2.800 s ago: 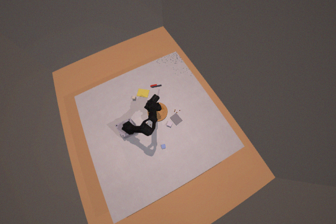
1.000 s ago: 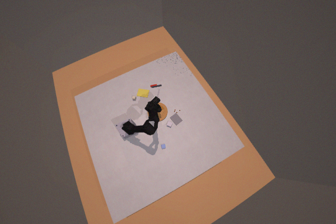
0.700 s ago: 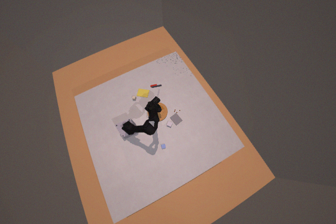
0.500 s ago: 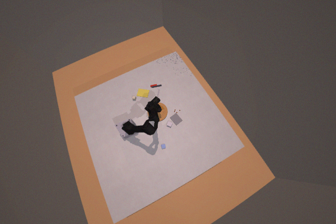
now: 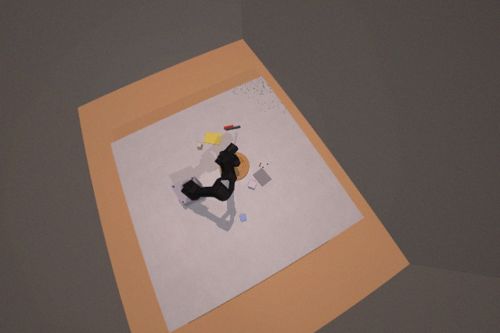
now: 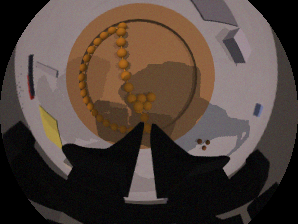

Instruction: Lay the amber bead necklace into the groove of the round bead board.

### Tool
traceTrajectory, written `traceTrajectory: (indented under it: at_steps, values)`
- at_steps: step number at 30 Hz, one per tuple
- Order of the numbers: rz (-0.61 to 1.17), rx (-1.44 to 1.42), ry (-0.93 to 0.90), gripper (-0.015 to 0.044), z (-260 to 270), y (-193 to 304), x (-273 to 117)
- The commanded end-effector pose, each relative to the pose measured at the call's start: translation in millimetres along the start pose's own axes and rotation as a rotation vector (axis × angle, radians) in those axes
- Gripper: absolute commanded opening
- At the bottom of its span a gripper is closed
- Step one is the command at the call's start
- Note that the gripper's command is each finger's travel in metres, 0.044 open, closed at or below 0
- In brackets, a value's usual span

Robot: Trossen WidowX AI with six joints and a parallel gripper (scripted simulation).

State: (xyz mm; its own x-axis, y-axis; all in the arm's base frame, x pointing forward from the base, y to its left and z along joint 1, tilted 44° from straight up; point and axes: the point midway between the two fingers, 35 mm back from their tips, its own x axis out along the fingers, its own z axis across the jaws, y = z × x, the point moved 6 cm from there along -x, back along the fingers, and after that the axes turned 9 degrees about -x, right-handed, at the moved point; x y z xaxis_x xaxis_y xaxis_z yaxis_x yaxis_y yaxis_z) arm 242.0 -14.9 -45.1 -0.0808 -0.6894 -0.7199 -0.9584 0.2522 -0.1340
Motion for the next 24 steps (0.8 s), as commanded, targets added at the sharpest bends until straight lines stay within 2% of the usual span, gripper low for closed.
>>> traceTrajectory:
  at_steps: [1, 24]
  values:
    - [-0.001, 0.003, 0.001, 0.0, -2.0, 0.8, -2.1]
    - [0.0, 0.002, 0.002, 0.0, -14.1, 6.6, 5.9]
